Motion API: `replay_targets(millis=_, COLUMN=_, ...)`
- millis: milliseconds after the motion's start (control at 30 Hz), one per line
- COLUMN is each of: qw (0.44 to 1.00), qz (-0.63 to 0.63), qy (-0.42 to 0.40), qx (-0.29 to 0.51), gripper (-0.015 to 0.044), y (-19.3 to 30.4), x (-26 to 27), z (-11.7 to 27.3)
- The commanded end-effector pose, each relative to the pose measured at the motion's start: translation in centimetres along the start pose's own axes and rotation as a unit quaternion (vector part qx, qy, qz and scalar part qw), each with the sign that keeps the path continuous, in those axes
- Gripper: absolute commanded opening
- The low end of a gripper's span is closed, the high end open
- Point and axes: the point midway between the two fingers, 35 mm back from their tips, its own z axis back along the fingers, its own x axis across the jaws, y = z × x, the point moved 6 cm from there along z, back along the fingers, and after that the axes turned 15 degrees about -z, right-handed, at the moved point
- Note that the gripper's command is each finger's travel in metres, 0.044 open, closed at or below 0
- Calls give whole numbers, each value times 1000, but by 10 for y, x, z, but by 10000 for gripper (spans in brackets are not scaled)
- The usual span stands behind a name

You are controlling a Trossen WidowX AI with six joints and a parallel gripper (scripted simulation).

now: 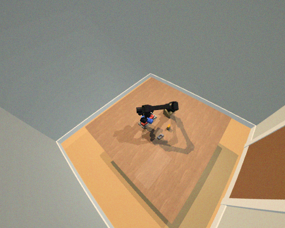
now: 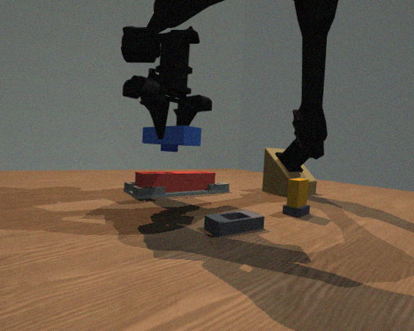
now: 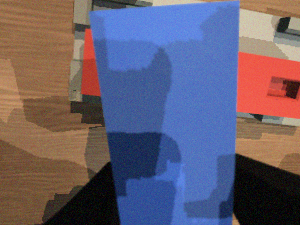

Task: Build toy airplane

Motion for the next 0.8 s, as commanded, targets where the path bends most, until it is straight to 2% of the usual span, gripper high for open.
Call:
replay_targets(millis=0, qw=999, qz=-49, qy=2, qx=1, gripper=0, y=-16, x=-6, z=-5)
replay_targets(millis=267, qw=994, qz=-114, qy=3, qx=4, gripper=0, y=-34, x=-13, z=-11)
replay_targets(millis=500, qw=994, qz=-114, qy=3, qx=4, gripper=184, y=-34, x=-13, z=-11)
replay_targets(millis=767, qw=994, qz=-114, qy=3, qx=4, gripper=195, y=-34, x=-13, z=-12)
